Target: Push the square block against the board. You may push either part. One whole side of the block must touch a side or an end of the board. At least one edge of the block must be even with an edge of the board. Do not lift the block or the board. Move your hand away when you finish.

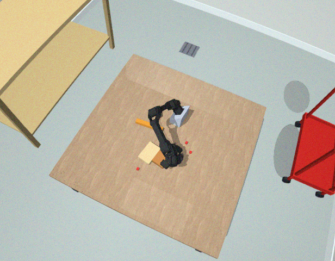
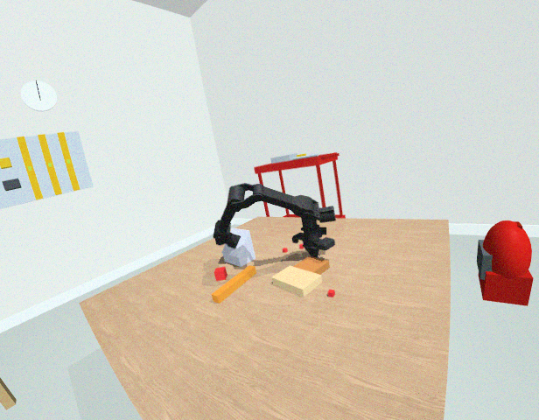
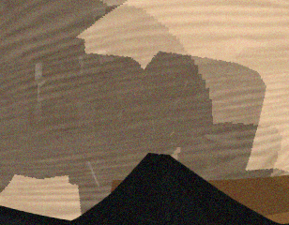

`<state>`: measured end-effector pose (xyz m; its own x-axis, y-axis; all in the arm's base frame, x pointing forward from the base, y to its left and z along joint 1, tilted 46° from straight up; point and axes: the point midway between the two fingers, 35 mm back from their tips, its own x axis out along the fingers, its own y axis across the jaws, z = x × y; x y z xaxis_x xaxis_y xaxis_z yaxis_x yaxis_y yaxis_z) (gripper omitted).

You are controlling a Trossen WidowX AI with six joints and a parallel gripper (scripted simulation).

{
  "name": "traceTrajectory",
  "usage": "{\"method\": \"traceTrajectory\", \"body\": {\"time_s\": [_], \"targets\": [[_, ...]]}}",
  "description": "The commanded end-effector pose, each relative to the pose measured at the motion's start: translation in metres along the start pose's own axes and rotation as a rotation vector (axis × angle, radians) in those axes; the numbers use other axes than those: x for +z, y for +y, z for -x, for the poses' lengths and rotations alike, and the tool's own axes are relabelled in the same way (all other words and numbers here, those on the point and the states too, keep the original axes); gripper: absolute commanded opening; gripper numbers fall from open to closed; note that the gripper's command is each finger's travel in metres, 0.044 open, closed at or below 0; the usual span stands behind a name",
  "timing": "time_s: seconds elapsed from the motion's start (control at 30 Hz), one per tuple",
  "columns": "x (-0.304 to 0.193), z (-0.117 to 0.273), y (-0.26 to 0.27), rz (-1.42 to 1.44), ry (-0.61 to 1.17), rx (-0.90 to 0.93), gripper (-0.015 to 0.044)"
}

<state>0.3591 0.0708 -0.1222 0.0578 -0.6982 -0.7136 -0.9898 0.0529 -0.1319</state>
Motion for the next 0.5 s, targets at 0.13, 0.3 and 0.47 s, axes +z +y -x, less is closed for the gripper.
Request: {"method": "traceTrajectory", "body": {"time_s": [0.13,0.3,0.47], "targets": [[0.01,-0.003,0.0,0.001,0.007,0.005,0.0],[0.018,-0.003,0.0,0.0,0.007,0.005,0.0],[0.026,-0.003,0.0,0.0,0.007,0.005,0.0]]}}
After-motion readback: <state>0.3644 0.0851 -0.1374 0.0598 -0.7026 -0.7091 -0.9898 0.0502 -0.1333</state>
